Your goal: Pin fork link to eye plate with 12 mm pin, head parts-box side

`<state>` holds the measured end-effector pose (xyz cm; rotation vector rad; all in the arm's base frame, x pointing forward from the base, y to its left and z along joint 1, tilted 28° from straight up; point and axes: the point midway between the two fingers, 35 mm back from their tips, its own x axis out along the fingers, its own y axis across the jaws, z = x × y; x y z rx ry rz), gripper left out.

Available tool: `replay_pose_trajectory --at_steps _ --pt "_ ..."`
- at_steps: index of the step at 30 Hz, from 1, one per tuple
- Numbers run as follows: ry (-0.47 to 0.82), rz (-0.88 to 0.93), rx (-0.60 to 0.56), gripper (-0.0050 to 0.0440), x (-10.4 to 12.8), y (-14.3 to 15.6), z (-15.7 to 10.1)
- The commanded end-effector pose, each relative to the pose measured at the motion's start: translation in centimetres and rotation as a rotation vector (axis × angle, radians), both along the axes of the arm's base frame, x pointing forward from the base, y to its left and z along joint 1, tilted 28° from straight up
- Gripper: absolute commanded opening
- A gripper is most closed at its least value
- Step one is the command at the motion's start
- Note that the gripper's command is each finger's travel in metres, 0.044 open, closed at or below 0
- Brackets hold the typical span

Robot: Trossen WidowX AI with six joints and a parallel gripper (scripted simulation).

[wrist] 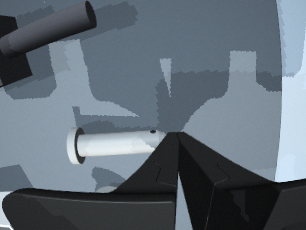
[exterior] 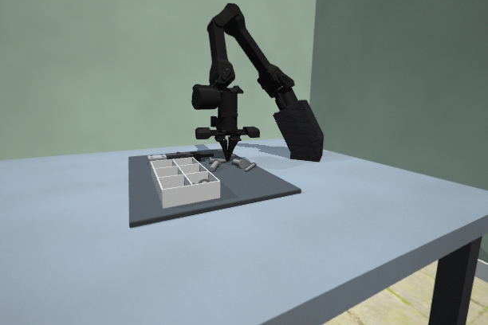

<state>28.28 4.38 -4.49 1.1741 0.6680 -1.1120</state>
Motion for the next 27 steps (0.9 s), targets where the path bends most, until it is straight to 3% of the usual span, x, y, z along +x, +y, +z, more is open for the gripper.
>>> replay_pose_trajectory --at_steps 1,27 --pt "0.003 0.005 0.000 0.0000 0.23 0.04 0.06" --pt "0.003 0.005 0.000 0.0000 1.06 0.02 0.31"
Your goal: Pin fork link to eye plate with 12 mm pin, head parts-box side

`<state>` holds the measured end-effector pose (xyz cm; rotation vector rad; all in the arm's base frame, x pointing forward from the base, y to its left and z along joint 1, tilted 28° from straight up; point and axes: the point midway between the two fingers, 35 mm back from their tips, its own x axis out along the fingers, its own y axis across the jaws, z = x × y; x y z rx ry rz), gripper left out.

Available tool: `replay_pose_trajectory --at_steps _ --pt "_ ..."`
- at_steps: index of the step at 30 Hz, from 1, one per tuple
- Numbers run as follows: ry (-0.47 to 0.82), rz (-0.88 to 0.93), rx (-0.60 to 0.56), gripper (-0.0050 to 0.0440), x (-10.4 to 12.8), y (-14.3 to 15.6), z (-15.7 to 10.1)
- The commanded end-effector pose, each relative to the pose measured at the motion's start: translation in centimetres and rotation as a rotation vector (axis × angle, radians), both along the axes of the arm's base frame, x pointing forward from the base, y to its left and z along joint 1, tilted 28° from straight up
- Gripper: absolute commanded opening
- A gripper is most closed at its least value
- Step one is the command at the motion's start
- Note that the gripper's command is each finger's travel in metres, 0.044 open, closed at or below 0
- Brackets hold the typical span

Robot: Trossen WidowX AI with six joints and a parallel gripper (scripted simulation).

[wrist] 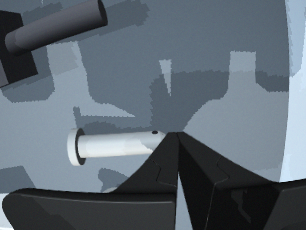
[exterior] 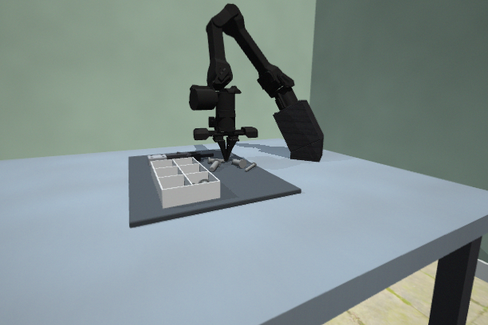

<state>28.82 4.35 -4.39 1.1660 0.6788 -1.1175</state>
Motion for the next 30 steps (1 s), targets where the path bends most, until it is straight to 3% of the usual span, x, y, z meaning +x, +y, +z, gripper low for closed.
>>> replay_pose_trajectory --at_steps 1,30 --pt "-0.009 0.002 0.001 0.0000 0.55 0.05 0.22" --pt "-0.009 0.002 0.001 0.0000 1.47 0.03 0.50"
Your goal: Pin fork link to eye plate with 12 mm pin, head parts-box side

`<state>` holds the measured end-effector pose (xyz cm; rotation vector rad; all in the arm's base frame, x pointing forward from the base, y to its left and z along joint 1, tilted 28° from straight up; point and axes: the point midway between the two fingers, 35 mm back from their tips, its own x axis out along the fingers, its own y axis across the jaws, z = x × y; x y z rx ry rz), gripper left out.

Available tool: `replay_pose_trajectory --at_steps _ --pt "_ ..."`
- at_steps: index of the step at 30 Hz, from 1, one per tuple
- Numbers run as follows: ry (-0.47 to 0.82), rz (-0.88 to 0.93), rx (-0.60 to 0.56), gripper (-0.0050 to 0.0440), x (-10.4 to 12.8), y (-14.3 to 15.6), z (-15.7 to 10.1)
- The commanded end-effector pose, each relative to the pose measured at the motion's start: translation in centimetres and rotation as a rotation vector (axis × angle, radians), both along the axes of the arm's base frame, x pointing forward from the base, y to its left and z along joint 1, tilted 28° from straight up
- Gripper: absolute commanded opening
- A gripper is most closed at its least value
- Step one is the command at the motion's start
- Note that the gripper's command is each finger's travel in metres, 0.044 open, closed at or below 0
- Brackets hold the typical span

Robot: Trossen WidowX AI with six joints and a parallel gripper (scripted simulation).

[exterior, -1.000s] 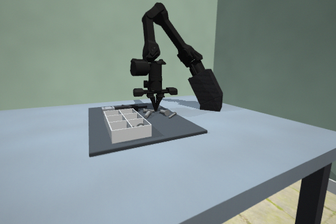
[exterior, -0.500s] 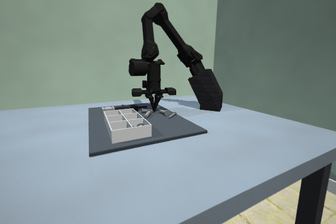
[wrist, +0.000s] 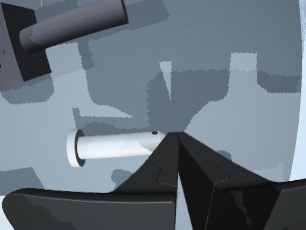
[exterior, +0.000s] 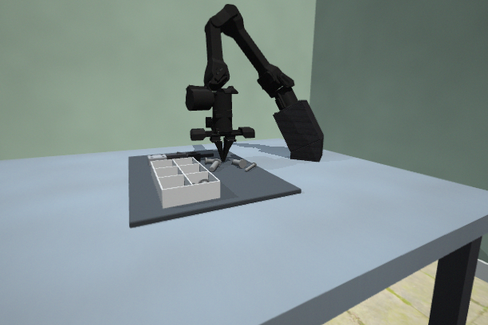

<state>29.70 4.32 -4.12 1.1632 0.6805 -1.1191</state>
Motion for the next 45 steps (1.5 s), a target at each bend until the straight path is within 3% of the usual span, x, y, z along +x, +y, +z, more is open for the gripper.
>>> replay_pose_trajectory --at_steps 1,45 --pt "-0.012 0.002 0.002 0.0000 0.6 0.1 0.2" --pt "-0.012 0.002 0.002 0.0000 1.8 0.0 0.6"
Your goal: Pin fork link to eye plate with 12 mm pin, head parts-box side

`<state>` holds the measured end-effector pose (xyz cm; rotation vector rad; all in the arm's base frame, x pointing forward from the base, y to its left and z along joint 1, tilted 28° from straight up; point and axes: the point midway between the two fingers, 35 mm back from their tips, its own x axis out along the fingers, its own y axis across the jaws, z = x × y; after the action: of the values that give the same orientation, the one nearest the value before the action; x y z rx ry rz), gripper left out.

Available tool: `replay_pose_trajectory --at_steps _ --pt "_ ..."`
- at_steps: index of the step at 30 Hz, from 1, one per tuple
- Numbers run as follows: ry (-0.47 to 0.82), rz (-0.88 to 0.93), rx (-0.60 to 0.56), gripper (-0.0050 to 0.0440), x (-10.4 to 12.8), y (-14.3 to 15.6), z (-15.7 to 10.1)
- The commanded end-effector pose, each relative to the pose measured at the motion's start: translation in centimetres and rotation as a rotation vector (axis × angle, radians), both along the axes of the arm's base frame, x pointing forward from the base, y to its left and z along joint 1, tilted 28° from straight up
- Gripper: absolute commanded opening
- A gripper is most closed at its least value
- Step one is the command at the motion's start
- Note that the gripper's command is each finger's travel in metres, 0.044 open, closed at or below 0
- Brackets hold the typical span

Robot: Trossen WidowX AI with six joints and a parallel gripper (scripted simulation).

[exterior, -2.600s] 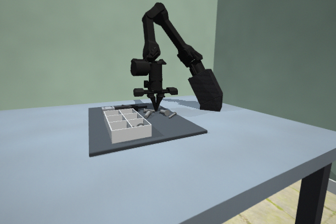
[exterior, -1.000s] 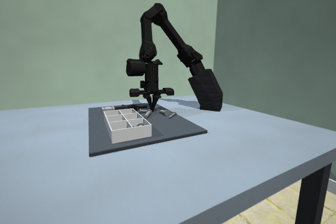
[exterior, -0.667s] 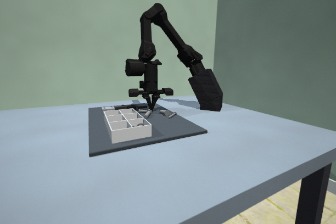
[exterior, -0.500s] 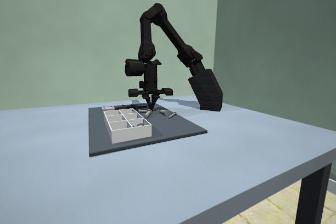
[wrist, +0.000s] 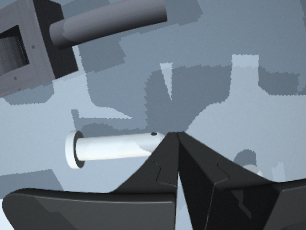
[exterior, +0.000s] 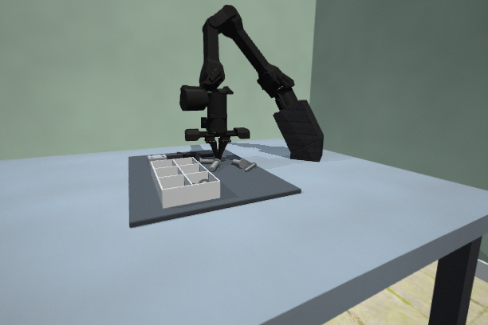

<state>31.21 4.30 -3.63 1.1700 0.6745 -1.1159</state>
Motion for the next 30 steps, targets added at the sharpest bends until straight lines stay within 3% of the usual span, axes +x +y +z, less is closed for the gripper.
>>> replay_pose_trajectory --at_steps 1,8,18,24,28,30 --pt "-0.004 0.004 0.000 0.0000 0.2 0.0 0.1" --pt "-0.004 0.004 0.000 0.0000 0.2 0.0 0.1" --pt "-0.004 0.004 0.000 0.0000 -0.8 1.0 2.8" --pt "-0.004 0.004 0.000 0.0000 -0.9 1.1 2.9" --pt "0.004 0.009 -0.002 0.0095 -0.9 0.9 2.4" --pt "0.004 0.009 -0.002 0.0095 -0.9 0.9 2.4"
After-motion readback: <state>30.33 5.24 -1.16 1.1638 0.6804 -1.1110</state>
